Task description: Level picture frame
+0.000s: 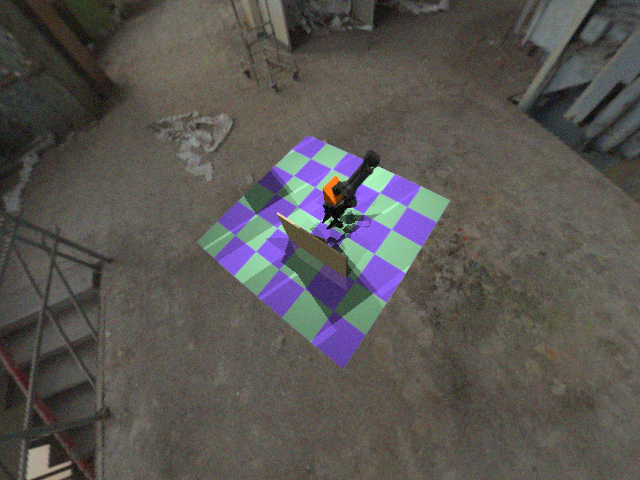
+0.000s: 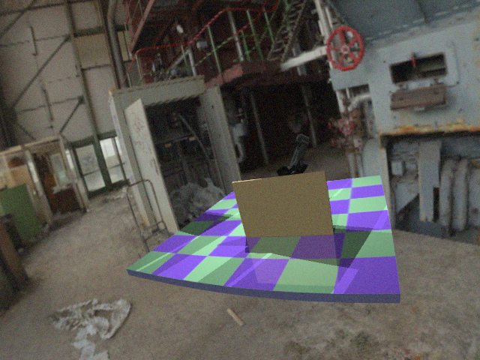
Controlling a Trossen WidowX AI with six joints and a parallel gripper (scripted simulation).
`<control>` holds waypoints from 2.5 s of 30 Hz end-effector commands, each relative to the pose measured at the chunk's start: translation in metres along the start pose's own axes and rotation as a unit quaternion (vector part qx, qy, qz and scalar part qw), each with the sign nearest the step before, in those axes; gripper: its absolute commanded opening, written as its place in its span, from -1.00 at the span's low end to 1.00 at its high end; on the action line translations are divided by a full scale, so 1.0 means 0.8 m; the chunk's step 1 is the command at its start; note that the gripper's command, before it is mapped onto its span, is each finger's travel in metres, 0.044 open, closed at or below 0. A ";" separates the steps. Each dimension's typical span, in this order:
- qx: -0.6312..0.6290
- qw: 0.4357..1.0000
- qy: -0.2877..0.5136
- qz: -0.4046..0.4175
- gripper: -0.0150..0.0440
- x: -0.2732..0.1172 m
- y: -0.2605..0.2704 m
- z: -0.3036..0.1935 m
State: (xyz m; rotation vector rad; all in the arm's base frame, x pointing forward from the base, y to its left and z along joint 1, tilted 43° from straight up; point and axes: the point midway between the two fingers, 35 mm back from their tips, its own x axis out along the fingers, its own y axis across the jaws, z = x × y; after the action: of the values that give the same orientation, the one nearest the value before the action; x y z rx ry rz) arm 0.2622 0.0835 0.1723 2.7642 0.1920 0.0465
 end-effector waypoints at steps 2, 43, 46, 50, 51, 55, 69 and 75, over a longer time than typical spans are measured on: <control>0.003 1.000 0.010 0.002 0.39 0.034 -0.001 -0.003; 0.004 1.000 0.019 0.005 0.39 0.103 -0.001 0.006; 0.004 1.000 0.019 0.005 0.39 0.109 -0.001 0.006; 0.004 1.000 0.019 0.005 0.39 0.117 0.000 0.006; 0.004 1.000 0.019 0.005 0.39 0.118 0.000 0.006; 0.004 1.000 0.019 0.005 0.39 0.118 0.000 0.006; 0.004 1.000 0.019 0.005 0.39 0.118 0.000 0.006; 0.004 1.000 0.019 0.005 0.39 0.118 0.000 0.006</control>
State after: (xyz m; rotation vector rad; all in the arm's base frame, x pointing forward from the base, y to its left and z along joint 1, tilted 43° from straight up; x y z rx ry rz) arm 0.3558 0.0946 0.1676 2.7726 0.1807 0.0971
